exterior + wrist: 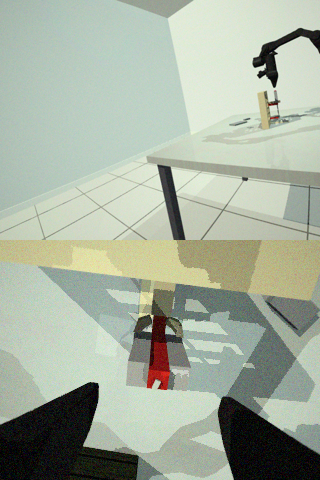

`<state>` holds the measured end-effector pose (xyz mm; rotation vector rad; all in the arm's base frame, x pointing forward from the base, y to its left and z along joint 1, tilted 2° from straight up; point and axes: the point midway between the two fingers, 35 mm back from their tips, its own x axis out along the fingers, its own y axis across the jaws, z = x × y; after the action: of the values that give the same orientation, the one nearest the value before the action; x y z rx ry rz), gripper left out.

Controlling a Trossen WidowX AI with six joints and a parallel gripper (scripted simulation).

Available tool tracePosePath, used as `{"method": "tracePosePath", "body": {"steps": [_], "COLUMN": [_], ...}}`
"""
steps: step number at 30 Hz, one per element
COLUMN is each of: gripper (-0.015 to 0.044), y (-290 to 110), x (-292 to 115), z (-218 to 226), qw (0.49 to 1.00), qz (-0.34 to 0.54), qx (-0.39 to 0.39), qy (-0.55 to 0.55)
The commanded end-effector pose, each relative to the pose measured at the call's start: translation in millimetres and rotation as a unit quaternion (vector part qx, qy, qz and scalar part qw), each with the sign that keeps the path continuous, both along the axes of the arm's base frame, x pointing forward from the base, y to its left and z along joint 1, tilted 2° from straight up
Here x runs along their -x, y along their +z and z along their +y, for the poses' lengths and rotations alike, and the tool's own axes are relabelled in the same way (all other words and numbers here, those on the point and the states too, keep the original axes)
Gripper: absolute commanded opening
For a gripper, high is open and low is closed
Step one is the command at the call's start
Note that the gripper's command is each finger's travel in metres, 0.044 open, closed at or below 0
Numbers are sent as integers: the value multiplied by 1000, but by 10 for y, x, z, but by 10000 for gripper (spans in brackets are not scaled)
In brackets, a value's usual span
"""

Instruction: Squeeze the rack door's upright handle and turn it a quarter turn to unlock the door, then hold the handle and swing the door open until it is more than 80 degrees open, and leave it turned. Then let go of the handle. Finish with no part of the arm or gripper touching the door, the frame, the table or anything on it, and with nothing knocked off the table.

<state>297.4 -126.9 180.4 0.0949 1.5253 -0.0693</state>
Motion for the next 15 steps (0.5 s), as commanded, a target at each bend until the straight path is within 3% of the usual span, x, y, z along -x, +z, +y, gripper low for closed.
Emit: {"method": "tracePosePath", "body": {"steps": [1, 15], "gripper": [287, 287], "y": [-53, -280], "x": [-8, -32], "z": [3, 2], "qw": [1000, 1000], "qz": [1, 1], "qx": [-3, -3], "qy": [2, 2]}}
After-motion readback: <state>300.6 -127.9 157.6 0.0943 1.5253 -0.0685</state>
